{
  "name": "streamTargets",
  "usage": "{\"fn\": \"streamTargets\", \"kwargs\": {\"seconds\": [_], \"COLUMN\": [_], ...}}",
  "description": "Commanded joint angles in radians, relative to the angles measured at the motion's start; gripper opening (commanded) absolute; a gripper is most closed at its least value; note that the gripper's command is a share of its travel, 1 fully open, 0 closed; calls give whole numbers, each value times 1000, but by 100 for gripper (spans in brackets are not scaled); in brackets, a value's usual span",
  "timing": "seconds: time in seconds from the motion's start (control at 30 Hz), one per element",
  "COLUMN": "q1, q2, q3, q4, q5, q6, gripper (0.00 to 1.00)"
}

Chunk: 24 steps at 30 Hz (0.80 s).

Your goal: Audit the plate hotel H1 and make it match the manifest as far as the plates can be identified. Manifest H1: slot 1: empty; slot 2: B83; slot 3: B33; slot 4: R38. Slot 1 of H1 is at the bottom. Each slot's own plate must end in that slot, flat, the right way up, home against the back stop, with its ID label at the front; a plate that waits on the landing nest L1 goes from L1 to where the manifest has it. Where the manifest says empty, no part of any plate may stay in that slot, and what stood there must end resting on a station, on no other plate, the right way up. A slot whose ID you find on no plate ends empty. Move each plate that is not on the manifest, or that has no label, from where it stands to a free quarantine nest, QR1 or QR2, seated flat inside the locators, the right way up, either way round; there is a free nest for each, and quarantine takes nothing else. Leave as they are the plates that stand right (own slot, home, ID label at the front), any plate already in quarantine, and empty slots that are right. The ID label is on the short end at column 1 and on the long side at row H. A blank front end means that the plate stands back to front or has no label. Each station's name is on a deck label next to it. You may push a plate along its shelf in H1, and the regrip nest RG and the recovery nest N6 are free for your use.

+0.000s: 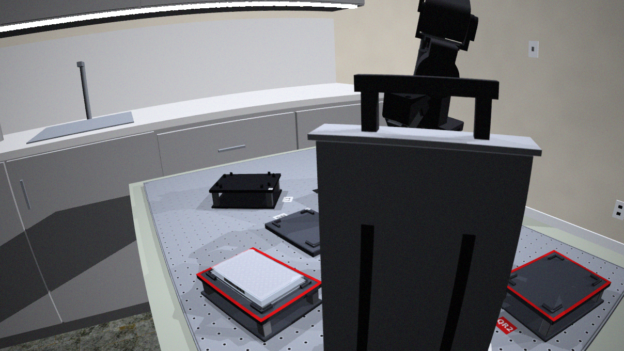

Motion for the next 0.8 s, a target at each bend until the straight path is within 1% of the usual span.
{"fn": "streamTargets", "kwargs": {"seconds": [0.0, 0.13, 0.2, 0.23, 0.47, 0.5, 0.63, 0.7, 0.77], "q1": [-49, -111, -111, -133, -227, -248, -300, -334, -334], "q2": [19, 41, 41, 52, 81, 89, 106, 117, 117], "q3": [42, 57, 57, 65, 83, 88, 99, 106, 106], "q4": [-14, -22, -22, -29, -32, -37, -40, -44, -44], "q5": [-13, -28, -28, -40, -51, -63, -68, -83, -83], "q6": [-72, -111, -111, -110, -204, -202, -254, -265, -265], "gripper": [0, 0, 0, 0, 0, 0, 0, 0, 0]}}
